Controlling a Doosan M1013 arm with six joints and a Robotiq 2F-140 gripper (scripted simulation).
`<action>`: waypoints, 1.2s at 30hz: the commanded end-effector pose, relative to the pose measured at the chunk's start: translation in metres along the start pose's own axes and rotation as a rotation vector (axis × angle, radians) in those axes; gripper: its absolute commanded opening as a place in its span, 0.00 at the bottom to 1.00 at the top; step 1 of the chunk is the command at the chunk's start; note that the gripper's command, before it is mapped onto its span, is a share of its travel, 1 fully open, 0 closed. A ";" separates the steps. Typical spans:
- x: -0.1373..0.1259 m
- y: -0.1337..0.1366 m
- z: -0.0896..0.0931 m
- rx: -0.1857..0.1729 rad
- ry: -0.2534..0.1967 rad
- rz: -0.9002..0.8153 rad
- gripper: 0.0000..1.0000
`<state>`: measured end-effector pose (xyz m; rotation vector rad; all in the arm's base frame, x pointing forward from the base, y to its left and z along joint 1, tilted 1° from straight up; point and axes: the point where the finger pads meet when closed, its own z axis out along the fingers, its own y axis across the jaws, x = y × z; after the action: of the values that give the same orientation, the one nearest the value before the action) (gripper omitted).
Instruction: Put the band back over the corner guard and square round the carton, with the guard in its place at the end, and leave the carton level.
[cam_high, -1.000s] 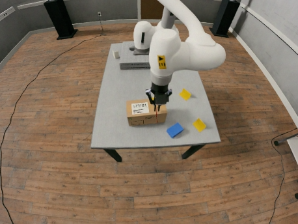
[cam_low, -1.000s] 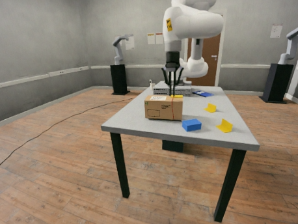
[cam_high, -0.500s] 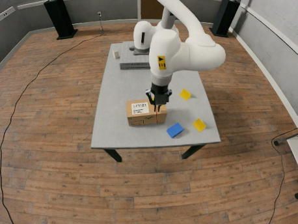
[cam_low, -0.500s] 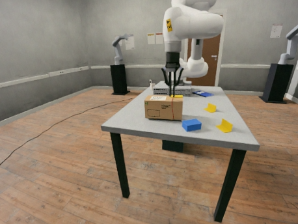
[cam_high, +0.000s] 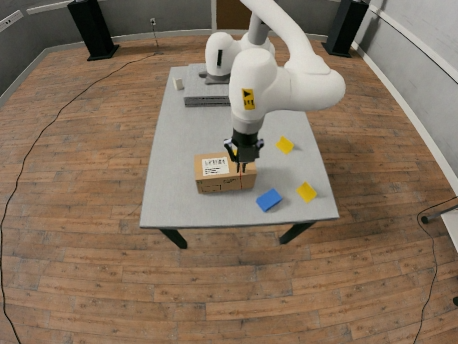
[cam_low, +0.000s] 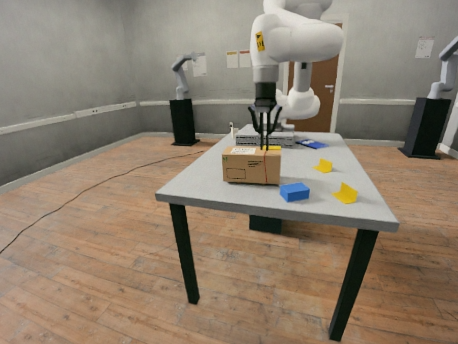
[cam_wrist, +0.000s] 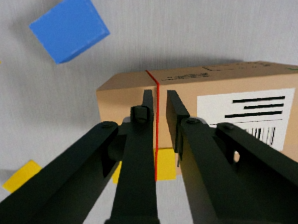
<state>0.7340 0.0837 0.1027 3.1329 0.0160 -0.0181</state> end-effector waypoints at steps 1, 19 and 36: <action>0.001 0.000 0.001 0.001 0.002 0.000 0.18; 0.001 0.000 0.011 0.001 0.002 0.000 0.18; 0.001 0.000 0.013 0.001 0.002 0.000 0.18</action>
<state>0.7342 0.0837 0.0884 3.1329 0.0160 -0.0181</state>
